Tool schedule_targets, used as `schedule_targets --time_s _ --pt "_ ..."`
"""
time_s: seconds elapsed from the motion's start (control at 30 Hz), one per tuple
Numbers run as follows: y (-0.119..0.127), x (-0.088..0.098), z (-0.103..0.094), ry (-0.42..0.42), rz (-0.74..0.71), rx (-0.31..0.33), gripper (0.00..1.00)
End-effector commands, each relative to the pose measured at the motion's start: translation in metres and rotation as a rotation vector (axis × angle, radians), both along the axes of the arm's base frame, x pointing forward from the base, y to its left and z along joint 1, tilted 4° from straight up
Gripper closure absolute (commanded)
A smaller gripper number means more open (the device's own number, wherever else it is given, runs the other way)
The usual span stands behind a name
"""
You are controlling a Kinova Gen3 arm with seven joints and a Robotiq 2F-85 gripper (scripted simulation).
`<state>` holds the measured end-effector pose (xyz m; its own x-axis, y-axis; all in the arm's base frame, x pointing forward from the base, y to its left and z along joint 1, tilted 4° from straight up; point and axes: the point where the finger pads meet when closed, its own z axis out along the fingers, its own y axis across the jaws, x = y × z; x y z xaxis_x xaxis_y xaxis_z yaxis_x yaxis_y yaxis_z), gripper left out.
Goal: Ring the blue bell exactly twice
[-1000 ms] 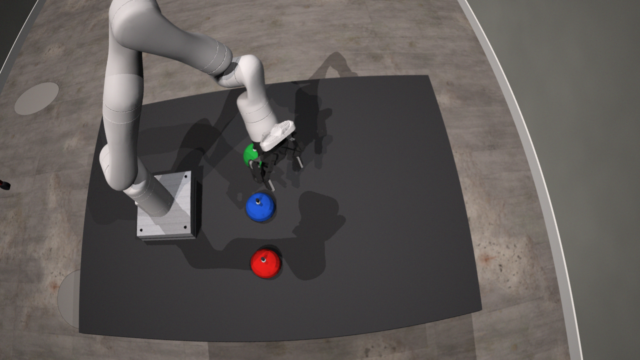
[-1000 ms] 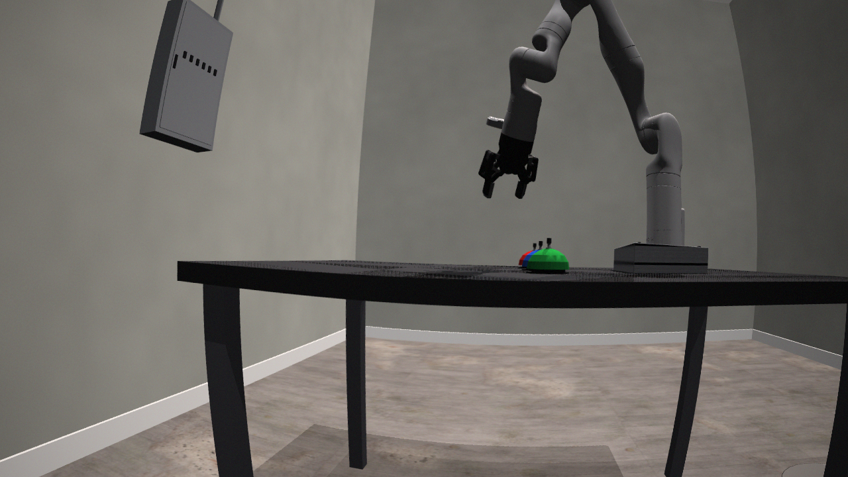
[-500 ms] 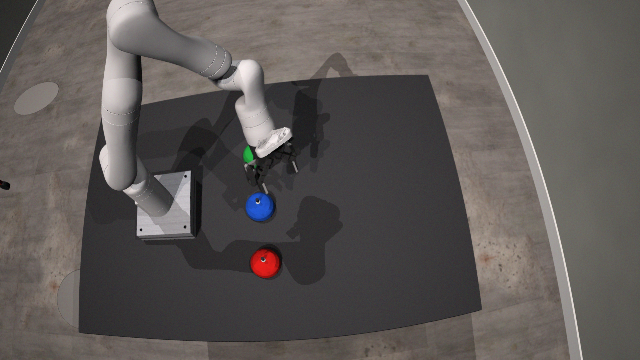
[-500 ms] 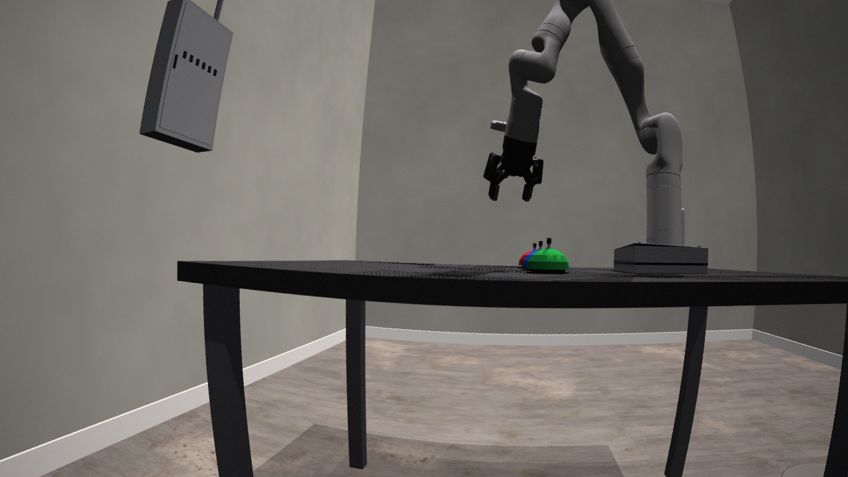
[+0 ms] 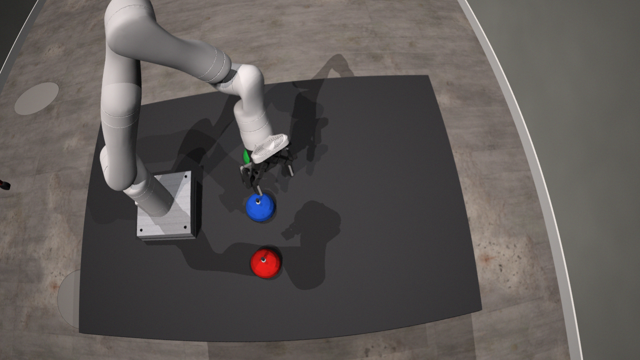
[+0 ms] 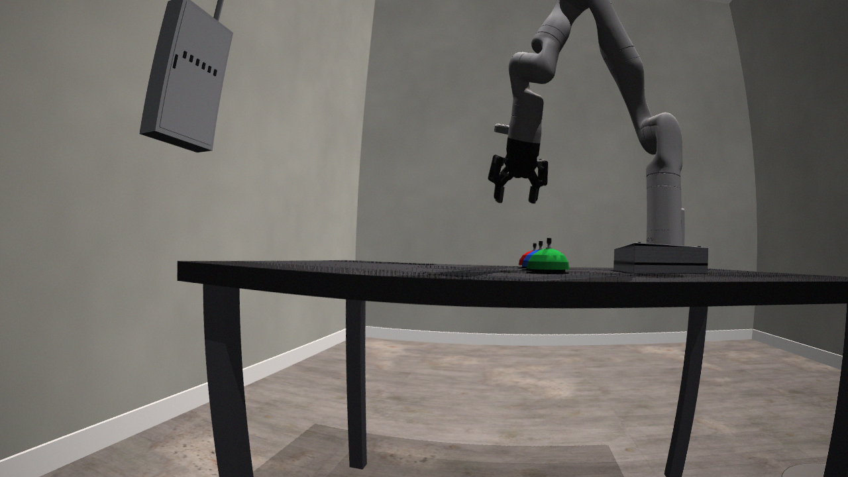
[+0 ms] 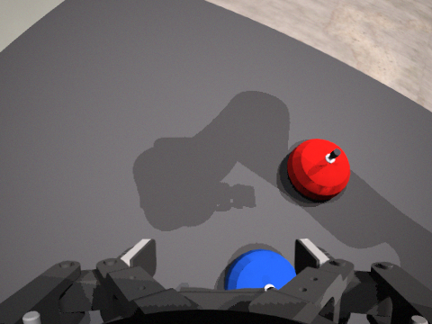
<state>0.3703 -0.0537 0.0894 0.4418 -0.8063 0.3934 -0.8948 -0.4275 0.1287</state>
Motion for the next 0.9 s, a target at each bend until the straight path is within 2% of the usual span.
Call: schedule_targets --time_s 0.0,0.13,0.17,0.37,0.4,0.7,0.73,0.87 --pt "-0.002 0.000 0.001 -0.003 -0.006 0.001 0.00" --pt "-0.002 0.000 0.001 -0.003 -0.006 0.001 0.00" --pt "-0.003 -0.006 0.000 0.002 -0.042 0.025 0.00" --pt "-0.003 -0.006 0.000 0.002 -0.042 0.025 0.00" --pt "-0.004 -0.012 -0.001 0.006 -0.077 0.049 0.00" --pt "-0.004 -0.012 -0.001 0.006 -0.077 0.049 0.00" --pt "-0.004 -0.018 -0.002 0.009 -0.111 0.073 0.00" --pt "-0.004 -0.018 -0.002 0.009 -0.111 0.073 0.00"
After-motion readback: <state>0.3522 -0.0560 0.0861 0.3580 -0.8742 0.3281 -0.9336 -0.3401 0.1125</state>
